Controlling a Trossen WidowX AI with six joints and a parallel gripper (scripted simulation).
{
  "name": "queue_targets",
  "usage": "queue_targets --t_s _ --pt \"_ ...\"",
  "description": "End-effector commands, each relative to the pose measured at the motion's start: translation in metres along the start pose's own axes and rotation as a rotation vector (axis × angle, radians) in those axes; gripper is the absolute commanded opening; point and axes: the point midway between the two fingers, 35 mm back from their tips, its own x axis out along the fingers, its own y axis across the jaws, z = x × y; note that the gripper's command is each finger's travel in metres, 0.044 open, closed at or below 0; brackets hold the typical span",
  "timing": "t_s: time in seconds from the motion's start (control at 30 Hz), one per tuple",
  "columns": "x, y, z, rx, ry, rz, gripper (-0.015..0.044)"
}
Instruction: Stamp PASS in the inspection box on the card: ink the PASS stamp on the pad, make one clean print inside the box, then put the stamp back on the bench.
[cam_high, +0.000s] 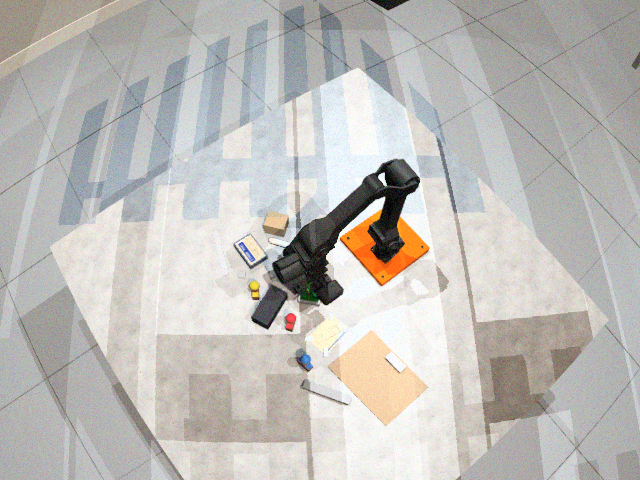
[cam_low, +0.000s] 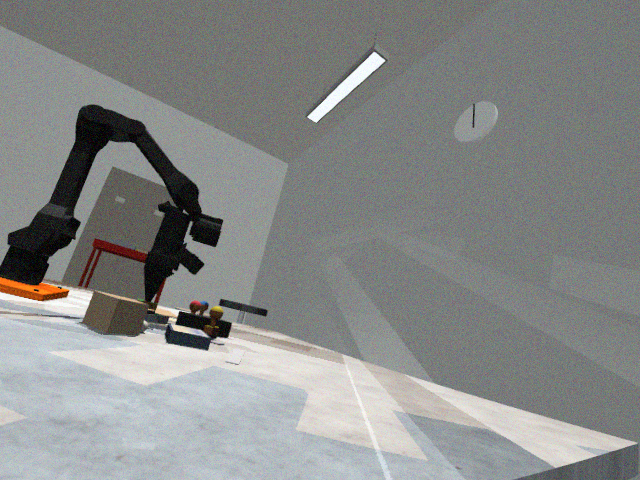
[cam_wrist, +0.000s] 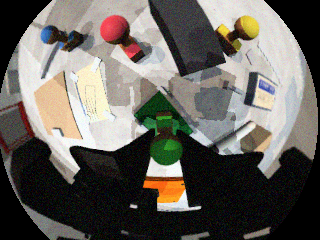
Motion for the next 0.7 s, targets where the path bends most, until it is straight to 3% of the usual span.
queue_targets --t_s 0.0,0.67 --pt "0.0013 -0.0008 0.0 0.0 0.001 -0.005 0.0" --pt "0.0038 -0.0008 0.0 0.0 0.001 -0.005 0.0"
